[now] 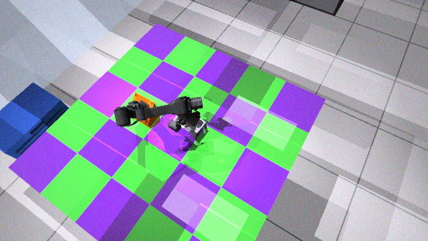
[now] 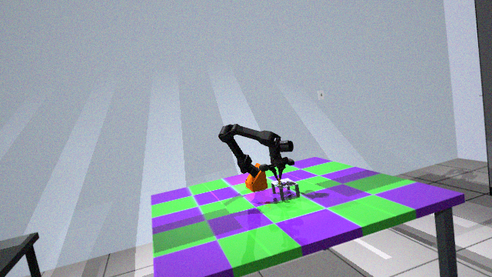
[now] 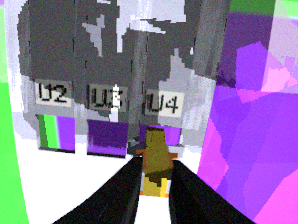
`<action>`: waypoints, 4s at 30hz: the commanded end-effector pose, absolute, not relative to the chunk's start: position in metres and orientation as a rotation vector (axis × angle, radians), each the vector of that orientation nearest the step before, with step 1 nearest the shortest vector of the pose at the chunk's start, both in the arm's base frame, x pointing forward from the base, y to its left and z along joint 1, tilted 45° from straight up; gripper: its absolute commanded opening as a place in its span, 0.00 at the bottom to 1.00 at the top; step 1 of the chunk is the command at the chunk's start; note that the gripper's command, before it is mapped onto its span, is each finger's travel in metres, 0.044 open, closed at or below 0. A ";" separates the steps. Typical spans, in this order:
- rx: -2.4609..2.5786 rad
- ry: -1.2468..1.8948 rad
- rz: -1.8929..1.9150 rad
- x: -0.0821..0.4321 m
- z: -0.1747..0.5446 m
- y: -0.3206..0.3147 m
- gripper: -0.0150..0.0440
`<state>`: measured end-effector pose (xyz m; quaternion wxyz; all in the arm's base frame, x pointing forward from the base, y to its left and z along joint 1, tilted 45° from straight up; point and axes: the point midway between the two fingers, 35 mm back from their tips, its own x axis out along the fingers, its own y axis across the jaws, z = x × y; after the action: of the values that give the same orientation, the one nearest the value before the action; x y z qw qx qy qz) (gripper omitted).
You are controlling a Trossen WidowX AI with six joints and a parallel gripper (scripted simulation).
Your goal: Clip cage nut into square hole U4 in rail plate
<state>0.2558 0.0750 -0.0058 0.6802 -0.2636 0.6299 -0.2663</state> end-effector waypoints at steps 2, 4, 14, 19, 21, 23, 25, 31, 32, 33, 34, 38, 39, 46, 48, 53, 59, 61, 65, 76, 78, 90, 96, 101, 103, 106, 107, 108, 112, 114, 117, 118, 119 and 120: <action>-0.596 1.411 -0.596 0.257 -0.007 0.074 0.32; -0.596 1.411 -0.596 0.257 -0.007 0.074 0.32; -0.592 1.413 -0.591 0.257 -0.007 0.074 0.32; -0.584 1.416 -0.583 0.257 -0.007 0.073 0.32; -0.580 1.417 -0.578 0.257 -0.007 0.073 0.32; -0.576 1.418 -0.574 0.257 -0.007 0.073 0.32; -0.572 1.419 -0.569 0.257 -0.007 0.073 0.32; -0.560 1.423 -0.556 0.257 -0.007 0.072 0.32; -0.559 1.423 -0.554 0.257 -0.007 0.072 0.32; -0.559 1.423 -0.554 0.257 -0.007 0.072 0.32; -0.559 1.423 -0.554 0.257 -0.007 0.072 0.32; -0.559 1.423 -0.554 0.257 -0.007 0.072 0.32; -0.559 1.423 -0.554 0.257 -0.007 0.072 0.32; -0.555 1.425 -0.550 0.257 -0.007 0.072 0.32; -0.551 1.426 -0.546 0.257 -0.007 0.071 0.32; -0.549 1.426 -0.544 0.257 -0.007 0.071 0.32; -0.539 1.429 -0.533 0.257 -0.007 0.070 0.32; -0.535 1.430 -0.528 0.257 -0.007 0.070 0.32; -0.533 1.431 -0.526 0.257 -0.007 0.070 0.32; -0.519 1.435 -0.510 0.257 -0.007 0.069 0.32; -0.516 1.436 -0.507 0.257 -0.007 0.069 0.32; -0.509 1.438 -0.498 0.257 -0.007 0.068 0.32; -0.509 1.438 -0.498 0.257 -0.007 0.068 0.32; -0.509 1.438 -0.498 0.257 -0.007 0.069 0.32; -0.509 1.438 -0.498 0.257 -0.007 0.069 0.32; -0.509 1.438 -0.498 0.257 -0.007 0.069 0.32; -0.508 1.438 -0.498 0.257 -0.007 0.069 0.32; -0.508 1.438 -0.497 0.257 -0.007 0.069 0.32; -0.503 1.439 -0.492 0.257 -0.007 0.069 0.32; -0.501 1.440 -0.489 0.257 -0.007 0.068 0.32; -0.499 1.440 -0.487 0.257 -0.007 0.068 0.32; -0.498 1.441 -0.486 0.257 -0.007 0.068 0.32; -0.496 1.441 -0.484 0.257 -0.006 0.068 0.32; -0.494 1.442 -0.482 0.257 -0.006 0.068 0.32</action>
<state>0.2566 0.0675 -0.0072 0.6955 -0.2250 0.6459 -0.2202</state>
